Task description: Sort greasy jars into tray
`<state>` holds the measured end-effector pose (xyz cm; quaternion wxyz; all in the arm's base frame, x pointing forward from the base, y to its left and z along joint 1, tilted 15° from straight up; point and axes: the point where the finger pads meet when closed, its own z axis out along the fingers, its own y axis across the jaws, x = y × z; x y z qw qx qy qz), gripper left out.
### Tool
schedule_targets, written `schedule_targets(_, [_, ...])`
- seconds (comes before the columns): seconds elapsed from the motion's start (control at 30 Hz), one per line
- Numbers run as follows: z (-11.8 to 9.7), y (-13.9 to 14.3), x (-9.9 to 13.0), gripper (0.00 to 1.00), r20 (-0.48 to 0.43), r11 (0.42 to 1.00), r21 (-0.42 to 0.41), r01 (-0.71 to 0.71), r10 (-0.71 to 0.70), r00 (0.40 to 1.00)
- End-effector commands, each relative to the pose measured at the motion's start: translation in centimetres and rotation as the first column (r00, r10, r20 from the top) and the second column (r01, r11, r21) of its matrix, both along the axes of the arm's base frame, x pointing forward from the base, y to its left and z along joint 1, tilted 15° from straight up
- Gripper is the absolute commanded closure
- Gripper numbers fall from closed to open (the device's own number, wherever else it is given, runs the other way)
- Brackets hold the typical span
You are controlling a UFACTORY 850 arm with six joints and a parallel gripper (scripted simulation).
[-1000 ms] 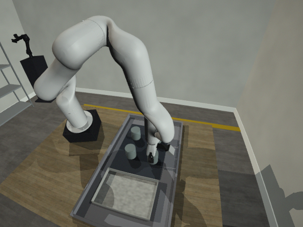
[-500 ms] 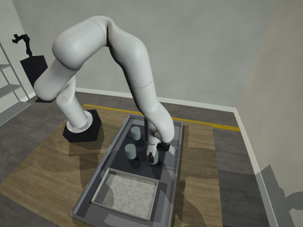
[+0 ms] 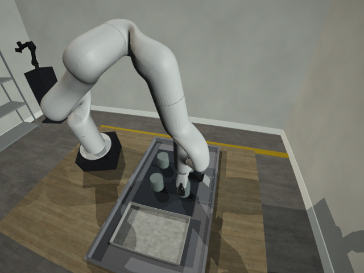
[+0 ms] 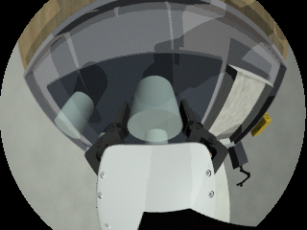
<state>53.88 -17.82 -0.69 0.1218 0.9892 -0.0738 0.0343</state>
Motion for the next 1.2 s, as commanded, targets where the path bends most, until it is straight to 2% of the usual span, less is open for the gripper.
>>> schedule_targets(0.0, [0.08,-0.01,0.09,0.14,0.002,1.0,0.0,0.0,0.0,1.0])
schedule_targets(0.4, [0.08,-0.01,0.09,0.14,0.002,1.0,0.0,0.0,0.0,1.0])
schedule_targets(0.43, [0.08,-0.01,0.09,0.17,0.002,1.0,0.0,0.0,0.0,1.0])
schedule_targets(0.97, [0.08,-0.01,0.09,0.17,0.002,1.0,0.0,0.0,0.0,1.0])
schedule_targets(1.0, [0.08,-0.01,0.09,0.2,0.002,1.0,0.0,0.0,0.0,1.0])
schedule_targets(1.17, [0.08,-0.01,0.09,0.2,0.002,1.0,0.0,0.0,0.0,1.0])
